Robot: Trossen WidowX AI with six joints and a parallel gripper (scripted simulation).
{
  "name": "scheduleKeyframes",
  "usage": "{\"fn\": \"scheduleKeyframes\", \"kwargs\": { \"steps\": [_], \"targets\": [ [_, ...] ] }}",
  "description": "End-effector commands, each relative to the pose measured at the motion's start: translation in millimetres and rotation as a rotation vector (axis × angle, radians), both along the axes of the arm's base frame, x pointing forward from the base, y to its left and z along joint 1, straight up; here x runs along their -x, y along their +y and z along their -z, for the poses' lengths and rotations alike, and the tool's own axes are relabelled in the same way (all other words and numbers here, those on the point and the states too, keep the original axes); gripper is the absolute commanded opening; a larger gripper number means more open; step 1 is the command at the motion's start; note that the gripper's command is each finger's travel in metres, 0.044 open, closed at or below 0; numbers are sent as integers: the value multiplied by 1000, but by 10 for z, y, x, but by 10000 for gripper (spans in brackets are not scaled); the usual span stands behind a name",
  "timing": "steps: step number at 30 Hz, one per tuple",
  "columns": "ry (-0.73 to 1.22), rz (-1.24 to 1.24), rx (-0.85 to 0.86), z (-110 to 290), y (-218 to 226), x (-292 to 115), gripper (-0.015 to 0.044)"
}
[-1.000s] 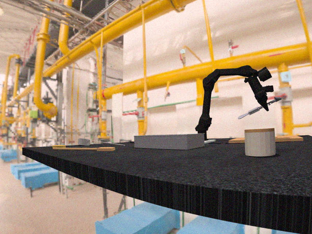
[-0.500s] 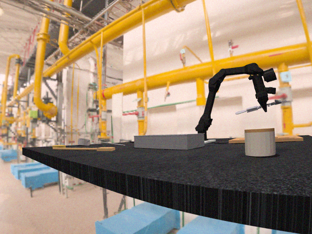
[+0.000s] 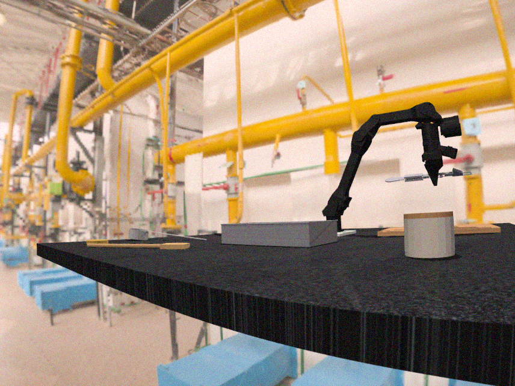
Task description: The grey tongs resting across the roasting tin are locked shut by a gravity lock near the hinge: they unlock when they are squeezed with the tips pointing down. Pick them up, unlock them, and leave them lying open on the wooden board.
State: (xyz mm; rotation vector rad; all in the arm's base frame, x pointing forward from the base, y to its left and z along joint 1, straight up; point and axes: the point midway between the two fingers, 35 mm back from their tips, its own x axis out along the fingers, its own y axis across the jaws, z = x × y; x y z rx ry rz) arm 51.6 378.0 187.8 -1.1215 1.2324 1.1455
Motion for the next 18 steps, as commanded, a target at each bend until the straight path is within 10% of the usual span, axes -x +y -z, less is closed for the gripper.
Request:
{"fn": "scheduleKeyframes", "kwargs": {
  "steps": [1,18],
  "targets": [
    [-4,-5,-3,-31,7,-5,-150],
    [-4,-5,-3,184,55,-13,-150]
  ]
}}
